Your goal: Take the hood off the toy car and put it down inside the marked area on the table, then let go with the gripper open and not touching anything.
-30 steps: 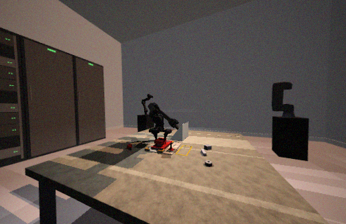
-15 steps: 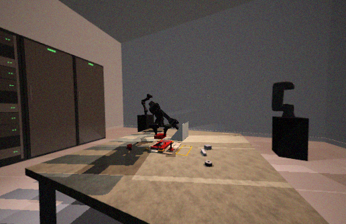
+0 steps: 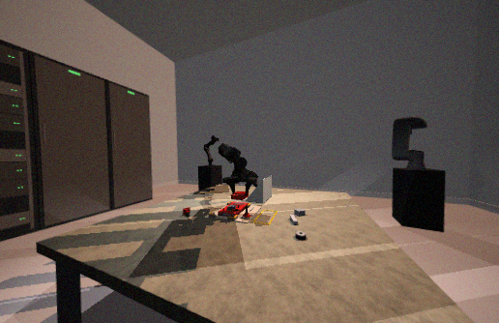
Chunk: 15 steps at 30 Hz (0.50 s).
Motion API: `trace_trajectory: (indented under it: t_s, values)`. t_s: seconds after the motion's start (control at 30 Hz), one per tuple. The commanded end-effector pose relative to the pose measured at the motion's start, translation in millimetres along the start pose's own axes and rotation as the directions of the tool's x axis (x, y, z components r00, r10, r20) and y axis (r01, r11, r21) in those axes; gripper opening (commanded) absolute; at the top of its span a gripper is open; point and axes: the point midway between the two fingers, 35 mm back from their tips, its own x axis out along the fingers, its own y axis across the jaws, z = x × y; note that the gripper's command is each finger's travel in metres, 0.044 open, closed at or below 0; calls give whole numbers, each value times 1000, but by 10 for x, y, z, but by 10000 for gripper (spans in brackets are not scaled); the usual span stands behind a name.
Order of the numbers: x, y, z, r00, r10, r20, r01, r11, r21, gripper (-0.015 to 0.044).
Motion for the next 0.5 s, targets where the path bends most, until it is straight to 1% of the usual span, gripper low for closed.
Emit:
trace_trajectory:
  t_s: [0.0, 0.47]
  values:
    - [-13, 214, 11, 1000, 10, -1, -10, 1000, 8, 0]
    - [-27, 1025, -104, 1000, 10, -6, -10, 1000, 12, 0]
